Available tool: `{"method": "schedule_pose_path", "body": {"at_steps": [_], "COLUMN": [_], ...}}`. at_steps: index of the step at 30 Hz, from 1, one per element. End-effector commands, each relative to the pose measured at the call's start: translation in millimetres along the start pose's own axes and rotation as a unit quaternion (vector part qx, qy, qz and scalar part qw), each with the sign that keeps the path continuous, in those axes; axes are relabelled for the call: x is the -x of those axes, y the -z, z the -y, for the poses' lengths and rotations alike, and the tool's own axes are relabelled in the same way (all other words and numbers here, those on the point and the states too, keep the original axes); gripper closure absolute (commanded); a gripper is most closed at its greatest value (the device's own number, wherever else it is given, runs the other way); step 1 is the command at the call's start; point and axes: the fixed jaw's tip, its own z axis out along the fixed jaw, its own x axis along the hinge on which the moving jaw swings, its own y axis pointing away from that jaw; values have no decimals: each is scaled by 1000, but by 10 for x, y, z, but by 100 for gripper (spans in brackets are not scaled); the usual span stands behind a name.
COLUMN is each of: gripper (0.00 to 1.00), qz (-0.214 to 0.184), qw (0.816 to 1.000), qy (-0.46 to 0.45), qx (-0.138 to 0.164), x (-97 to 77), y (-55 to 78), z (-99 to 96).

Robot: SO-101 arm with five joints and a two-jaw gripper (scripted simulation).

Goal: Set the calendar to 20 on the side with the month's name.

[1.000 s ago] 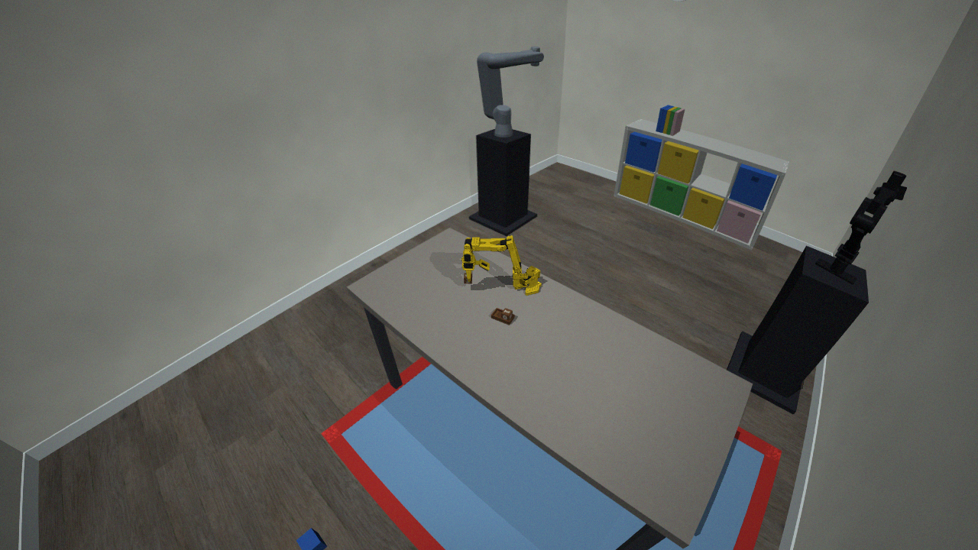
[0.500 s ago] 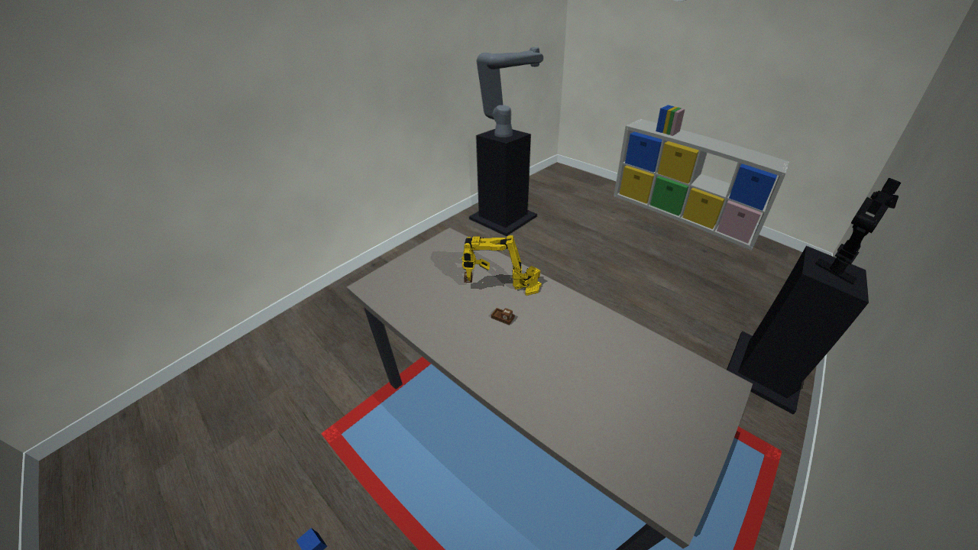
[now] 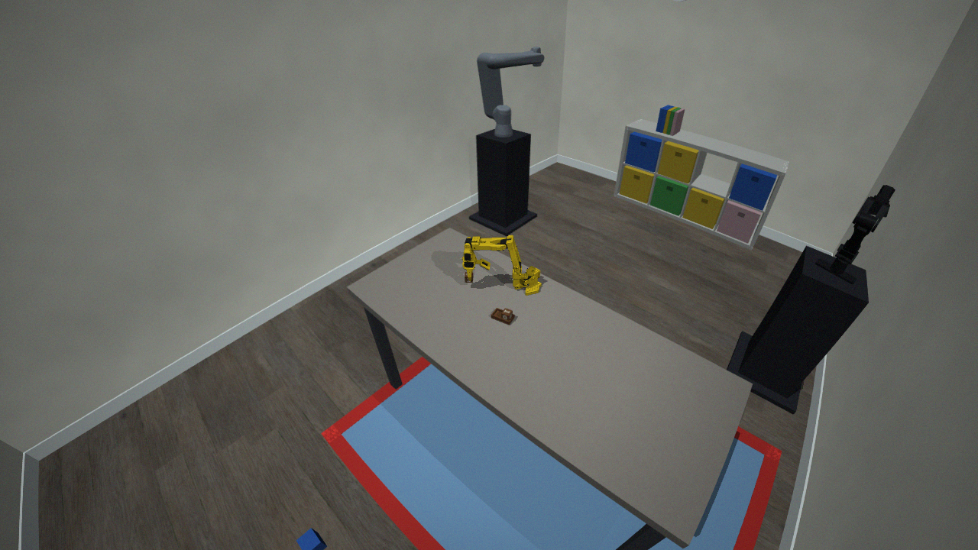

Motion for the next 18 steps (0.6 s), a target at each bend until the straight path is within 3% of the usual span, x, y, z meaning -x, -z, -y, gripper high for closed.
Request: {"method": "schedule_pose_path", "body": {"at_steps": [1,18], "gripper": [100,100], "qz": [-19,-19], "qw": [1000,1000], "qy": [-2,-2], "qx": [0,0], "x": [-31,-32], "y": [56,-4], "z": [-25,-25]}}
